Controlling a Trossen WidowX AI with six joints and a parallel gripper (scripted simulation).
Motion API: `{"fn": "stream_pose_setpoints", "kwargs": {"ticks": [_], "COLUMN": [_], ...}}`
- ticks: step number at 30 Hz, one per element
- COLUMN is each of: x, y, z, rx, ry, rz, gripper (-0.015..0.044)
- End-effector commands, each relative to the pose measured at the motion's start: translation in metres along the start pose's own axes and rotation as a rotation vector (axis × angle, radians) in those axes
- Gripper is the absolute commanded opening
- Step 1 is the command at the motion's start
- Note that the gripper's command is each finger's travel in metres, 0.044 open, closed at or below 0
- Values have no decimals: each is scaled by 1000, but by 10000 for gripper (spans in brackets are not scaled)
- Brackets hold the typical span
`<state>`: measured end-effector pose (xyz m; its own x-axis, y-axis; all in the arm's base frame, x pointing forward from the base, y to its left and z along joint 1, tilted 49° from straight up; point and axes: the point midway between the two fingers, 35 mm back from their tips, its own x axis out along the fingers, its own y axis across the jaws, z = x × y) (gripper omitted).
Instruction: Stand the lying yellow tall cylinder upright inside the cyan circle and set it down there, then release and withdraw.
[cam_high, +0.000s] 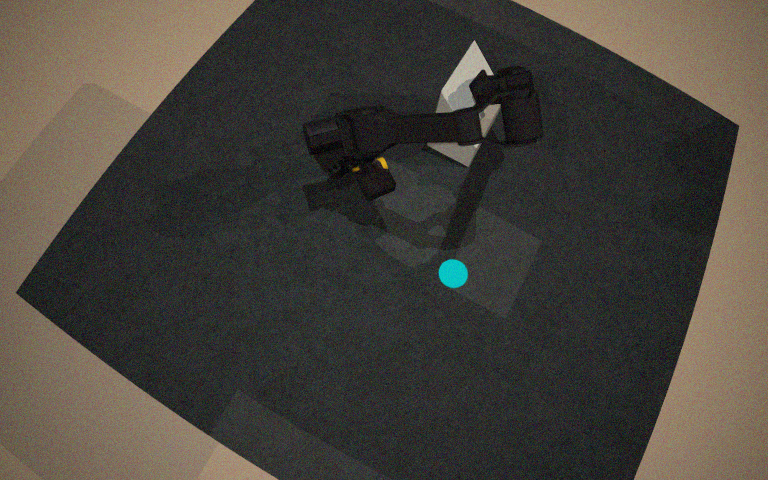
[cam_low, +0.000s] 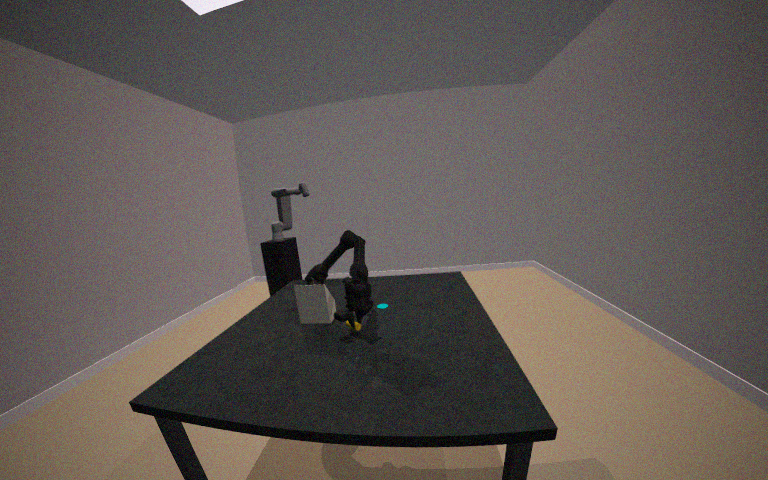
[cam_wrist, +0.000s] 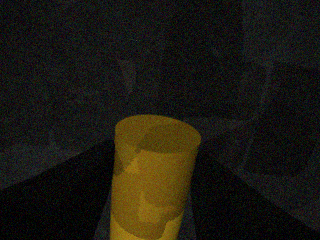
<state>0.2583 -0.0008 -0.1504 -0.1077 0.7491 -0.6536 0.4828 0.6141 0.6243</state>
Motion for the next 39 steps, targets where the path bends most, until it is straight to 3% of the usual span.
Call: {"fn": "stream_pose_setpoints", "kwargs": {"ticks": [1, 27, 39], "x": [-14, -95, -102], "y": [1, 0, 21], "z": [6, 1, 3], "rx": [-14, -14, -27], "ry": [-17, -15, -21], "rz": [-5, -5, -13], "gripper": [105, 105, 105]}}
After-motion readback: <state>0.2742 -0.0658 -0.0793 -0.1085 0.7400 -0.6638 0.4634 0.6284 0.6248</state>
